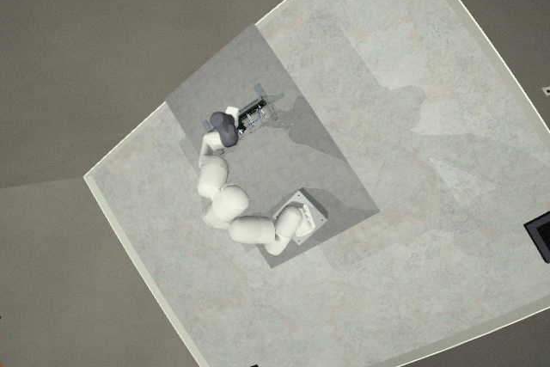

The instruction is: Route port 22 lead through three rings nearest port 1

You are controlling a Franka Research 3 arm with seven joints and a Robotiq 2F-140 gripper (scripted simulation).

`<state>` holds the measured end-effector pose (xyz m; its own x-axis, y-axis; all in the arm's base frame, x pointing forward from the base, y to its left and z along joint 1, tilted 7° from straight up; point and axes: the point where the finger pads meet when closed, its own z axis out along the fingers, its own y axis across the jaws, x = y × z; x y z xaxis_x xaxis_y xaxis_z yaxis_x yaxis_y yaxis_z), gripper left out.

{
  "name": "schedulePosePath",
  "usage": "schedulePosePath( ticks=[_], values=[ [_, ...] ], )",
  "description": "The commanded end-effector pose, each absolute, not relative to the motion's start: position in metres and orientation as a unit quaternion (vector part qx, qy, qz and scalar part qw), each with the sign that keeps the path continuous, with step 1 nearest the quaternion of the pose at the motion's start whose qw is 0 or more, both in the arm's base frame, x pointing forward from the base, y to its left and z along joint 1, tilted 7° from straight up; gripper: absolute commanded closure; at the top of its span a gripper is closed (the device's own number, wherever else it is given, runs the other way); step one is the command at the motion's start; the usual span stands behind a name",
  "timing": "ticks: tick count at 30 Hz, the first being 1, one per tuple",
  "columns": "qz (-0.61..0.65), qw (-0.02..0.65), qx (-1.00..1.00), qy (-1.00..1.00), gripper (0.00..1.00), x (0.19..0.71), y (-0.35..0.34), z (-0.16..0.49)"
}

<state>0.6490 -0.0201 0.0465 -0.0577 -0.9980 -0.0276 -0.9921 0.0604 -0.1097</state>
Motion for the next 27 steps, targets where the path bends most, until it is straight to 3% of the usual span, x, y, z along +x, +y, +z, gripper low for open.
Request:
schedulePosePath(
  ticks=[1, 27],
  values=[
    [-0.030, 0.052, -0.684, 0.727, 1.00, 0.651, -0.015, 0.048],
    [-0.030, 0.052, -0.684, 0.727, 1.00, 0.653, -0.014, 0.030]
  ],
)
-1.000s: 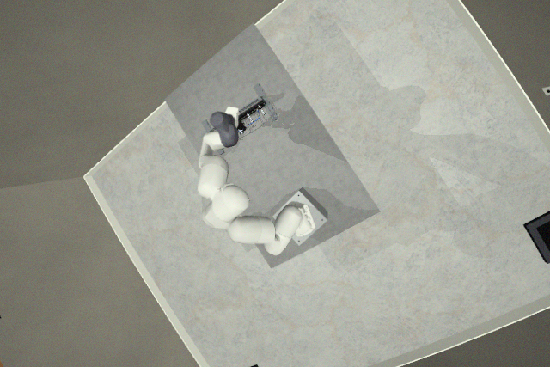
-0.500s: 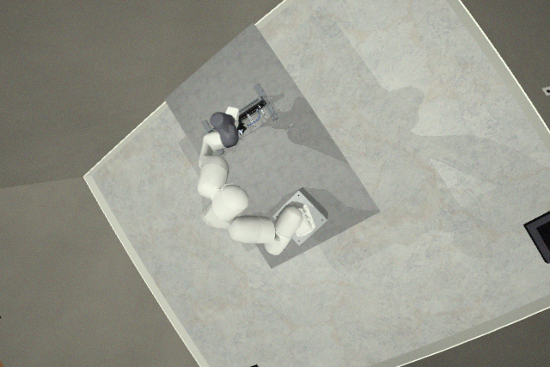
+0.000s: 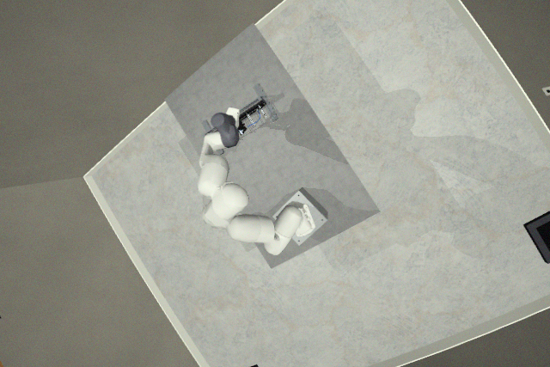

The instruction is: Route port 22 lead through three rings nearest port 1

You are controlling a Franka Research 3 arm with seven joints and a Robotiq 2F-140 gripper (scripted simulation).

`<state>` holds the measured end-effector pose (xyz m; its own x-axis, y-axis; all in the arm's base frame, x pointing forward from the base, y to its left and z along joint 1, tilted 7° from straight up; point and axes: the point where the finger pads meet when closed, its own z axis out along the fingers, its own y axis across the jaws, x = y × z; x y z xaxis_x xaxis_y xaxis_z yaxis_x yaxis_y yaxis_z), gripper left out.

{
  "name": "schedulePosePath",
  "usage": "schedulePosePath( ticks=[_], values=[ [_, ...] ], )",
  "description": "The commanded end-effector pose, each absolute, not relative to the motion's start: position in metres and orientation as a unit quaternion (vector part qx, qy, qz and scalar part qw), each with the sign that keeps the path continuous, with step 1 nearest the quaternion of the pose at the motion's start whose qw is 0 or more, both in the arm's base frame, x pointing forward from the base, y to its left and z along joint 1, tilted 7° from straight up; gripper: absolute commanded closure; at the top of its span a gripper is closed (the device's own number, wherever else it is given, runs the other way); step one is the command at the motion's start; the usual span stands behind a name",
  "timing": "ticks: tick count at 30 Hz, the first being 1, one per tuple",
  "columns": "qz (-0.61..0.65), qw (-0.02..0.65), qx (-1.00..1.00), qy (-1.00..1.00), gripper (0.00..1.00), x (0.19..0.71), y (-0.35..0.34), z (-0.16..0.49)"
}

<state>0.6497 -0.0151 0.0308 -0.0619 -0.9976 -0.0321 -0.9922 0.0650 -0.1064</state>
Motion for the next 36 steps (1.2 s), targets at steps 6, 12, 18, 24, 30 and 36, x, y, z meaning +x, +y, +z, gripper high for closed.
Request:
schedulePosePath(
  ticks=[6, 12, 18, 24, 30, 36],
  values=[
    [-0.030, 0.052, -0.684, 0.727, 1.00, 0.654, -0.014, 0.025],
    [-0.030, 0.052, -0.684, 0.727, 1.00, 0.655, -0.014, 0.018],
    [-0.030, 0.052, -0.684, 0.727, 1.00, 0.655, -0.014, 0.011],
    [-0.030, 0.052, -0.684, 0.727, 1.00, 0.656, -0.014, 0.007],
    [-0.030, 0.052, -0.684, 0.727, 1.00, 0.657, -0.013, 0.001],
    [-0.030, 0.052, -0.684, 0.727, 1.00, 0.657, -0.013, -0.003]
  ],
)
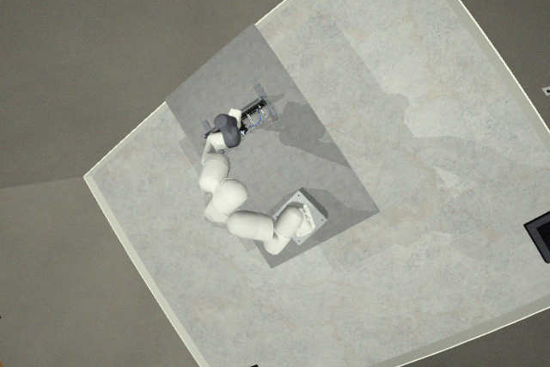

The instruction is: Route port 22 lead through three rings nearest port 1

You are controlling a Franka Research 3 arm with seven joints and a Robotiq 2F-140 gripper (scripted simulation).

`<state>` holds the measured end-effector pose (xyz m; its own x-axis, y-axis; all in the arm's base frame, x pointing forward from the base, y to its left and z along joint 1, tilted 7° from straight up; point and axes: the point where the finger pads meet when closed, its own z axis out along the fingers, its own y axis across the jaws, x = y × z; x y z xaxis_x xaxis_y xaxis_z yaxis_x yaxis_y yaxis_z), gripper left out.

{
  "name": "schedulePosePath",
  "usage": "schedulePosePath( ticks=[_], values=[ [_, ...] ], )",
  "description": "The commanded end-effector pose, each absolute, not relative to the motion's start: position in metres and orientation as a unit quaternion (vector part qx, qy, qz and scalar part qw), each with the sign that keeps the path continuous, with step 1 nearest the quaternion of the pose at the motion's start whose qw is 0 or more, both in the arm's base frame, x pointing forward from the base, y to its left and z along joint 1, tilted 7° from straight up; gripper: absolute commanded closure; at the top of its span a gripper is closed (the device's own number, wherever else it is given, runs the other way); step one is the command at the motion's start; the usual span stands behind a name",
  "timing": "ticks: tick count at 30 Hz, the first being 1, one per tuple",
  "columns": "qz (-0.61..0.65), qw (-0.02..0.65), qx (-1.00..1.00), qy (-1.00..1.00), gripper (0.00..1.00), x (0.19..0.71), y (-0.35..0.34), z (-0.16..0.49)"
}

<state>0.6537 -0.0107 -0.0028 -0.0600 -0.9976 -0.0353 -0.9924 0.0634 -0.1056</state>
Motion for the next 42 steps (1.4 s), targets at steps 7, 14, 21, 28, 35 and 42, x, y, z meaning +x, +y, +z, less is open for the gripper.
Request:
schedulePosePath(
  ticks=[7, 14, 21, 28, 35, 42],
  values=[
    [-0.030, 0.052, -0.684, 0.727, 1.00, 0.6574, -0.0133, -0.0057],
    [-0.030, 0.052, -0.684, 0.727, 1.00, 0.6577, -0.0132, -0.0076],
    [-0.030, 0.052, -0.684, 0.727, 1.00, 0.6577, -0.0132, -0.0080],
    [-0.030, 0.052, -0.684, 0.727, 1.00, 0.6578, -0.0132, -0.0081],
    [-0.030, 0.052, -0.684, 0.727, 1.00, 0.6609, -0.0134, -0.0077],
    [-0.030, 0.052, -0.684, 0.727, 1.00, 0.6664, -0.0138, -0.0071]
  ],
)
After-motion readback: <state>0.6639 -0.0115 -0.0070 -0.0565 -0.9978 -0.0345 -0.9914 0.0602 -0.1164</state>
